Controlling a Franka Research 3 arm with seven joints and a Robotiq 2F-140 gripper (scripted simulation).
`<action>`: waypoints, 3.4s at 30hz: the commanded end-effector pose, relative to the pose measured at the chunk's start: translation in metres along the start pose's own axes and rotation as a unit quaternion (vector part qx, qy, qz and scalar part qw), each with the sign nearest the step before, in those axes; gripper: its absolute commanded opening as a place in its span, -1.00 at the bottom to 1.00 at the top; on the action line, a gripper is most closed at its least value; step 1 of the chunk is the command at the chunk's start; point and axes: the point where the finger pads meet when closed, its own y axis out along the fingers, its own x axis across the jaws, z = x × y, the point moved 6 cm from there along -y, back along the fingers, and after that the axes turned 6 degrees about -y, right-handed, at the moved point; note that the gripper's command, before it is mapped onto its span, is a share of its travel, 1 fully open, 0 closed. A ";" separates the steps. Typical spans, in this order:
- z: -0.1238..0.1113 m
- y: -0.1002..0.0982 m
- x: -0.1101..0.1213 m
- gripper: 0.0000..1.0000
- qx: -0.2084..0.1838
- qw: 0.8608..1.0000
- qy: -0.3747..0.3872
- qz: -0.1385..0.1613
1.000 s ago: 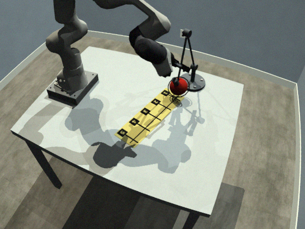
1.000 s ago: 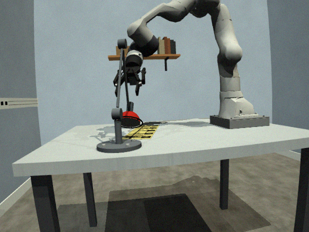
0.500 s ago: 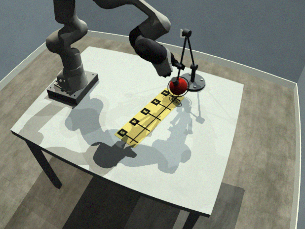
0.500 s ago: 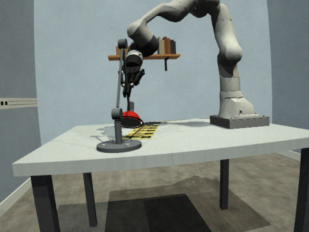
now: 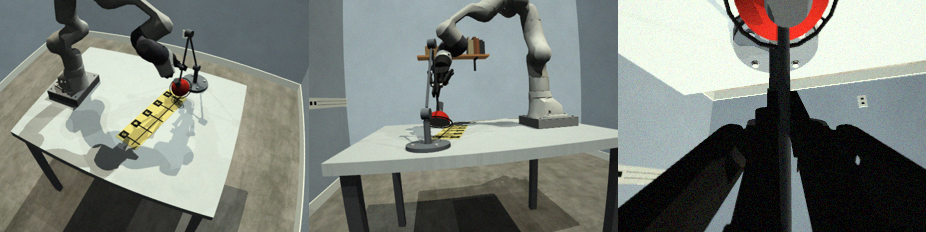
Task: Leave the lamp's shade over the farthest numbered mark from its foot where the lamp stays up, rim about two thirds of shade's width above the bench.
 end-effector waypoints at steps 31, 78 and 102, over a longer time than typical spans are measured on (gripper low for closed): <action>0.053 -0.049 0.000 -0.80 0.001 1.000 -0.007 -0.001; 0.054 -0.051 -0.002 -0.80 0.001 1.000 -0.007 -0.001; 0.055 -0.053 -0.004 -0.80 0.001 1.000 -0.007 -0.001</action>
